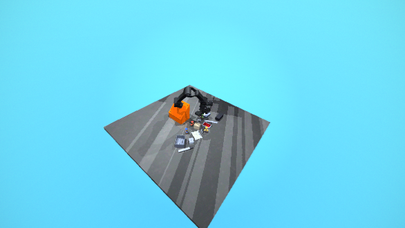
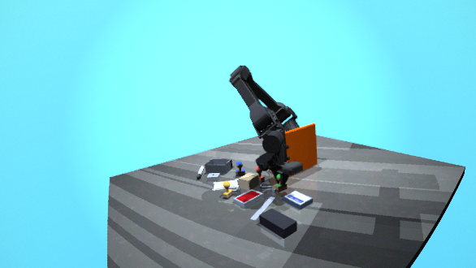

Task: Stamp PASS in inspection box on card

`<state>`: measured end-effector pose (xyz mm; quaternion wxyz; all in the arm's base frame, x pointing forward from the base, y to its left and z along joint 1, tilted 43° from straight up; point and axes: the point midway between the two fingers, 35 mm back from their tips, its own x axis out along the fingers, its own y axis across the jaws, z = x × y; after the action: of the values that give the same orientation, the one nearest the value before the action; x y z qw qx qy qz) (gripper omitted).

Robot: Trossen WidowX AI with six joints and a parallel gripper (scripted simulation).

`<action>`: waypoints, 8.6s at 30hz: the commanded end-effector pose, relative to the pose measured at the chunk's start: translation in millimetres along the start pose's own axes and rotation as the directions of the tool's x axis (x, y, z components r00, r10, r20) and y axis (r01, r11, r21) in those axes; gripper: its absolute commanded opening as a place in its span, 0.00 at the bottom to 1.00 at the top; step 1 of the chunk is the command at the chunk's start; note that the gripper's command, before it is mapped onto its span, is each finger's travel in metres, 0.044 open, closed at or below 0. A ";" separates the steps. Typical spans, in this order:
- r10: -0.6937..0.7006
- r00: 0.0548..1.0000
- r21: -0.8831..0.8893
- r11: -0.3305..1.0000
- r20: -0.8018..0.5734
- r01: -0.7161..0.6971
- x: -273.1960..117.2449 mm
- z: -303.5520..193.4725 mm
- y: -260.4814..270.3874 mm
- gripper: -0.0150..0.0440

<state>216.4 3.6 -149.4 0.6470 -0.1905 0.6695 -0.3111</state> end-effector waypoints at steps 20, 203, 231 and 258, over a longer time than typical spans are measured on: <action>0.008 1.000 0.005 1.000 -0.003 -0.008 -12.0 0.6 0.9 0.25; 0.012 1.000 0.011 1.000 0.001 -0.012 -7.5 115.9 -51.7 0.25; 0.011 1.000 0.018 1.000 0.001 -0.011 0.9 115.4 -52.1 0.25; 0.011 1.000 0.018 1.000 0.001 -0.011 3.9 115.4 -52.2 0.25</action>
<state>322.3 -55.1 -113.4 0.6515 -0.1788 0.6678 -0.3125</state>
